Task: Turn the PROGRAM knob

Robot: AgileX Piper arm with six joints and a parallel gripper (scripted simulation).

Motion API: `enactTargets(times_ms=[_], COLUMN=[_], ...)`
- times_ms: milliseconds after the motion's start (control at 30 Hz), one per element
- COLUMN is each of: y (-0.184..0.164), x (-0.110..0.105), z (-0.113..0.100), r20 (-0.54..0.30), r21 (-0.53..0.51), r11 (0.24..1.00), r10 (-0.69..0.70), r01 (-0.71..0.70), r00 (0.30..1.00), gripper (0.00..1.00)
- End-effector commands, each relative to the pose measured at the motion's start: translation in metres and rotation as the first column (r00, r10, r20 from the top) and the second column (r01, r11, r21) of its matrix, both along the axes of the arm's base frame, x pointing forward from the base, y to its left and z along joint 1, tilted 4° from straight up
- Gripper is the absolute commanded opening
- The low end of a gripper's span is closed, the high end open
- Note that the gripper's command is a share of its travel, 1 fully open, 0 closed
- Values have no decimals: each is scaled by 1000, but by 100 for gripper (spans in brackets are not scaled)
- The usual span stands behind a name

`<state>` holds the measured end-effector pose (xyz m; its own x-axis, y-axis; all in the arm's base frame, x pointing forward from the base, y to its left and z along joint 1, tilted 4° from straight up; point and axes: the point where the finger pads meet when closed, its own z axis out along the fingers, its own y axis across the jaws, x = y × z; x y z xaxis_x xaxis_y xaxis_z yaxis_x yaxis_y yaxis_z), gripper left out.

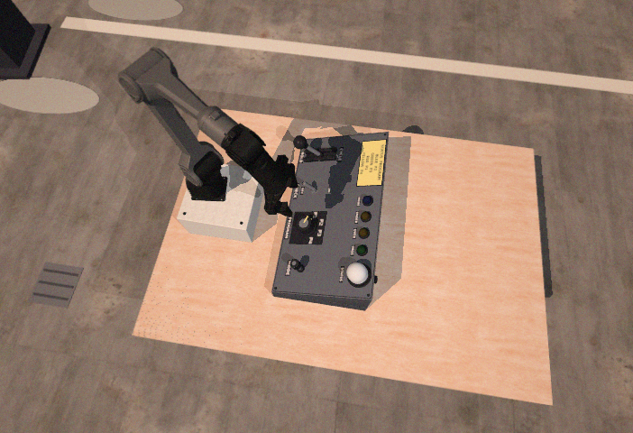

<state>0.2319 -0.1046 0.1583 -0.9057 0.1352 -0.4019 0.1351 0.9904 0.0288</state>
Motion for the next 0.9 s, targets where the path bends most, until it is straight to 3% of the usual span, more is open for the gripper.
enactTargets(times_ms=[0, 367, 867], y=[-1, -2, -3], x=[8, 42, 49], z=[4, 19, 22], r20=[1, 1, 1], r21=[-1, -1, -1], r11=[1000, 1000, 1000], r10=[0, 0, 0], r01=[0, 0, 0], r00=[1000, 1000, 1000], gripper=[100, 100, 100])
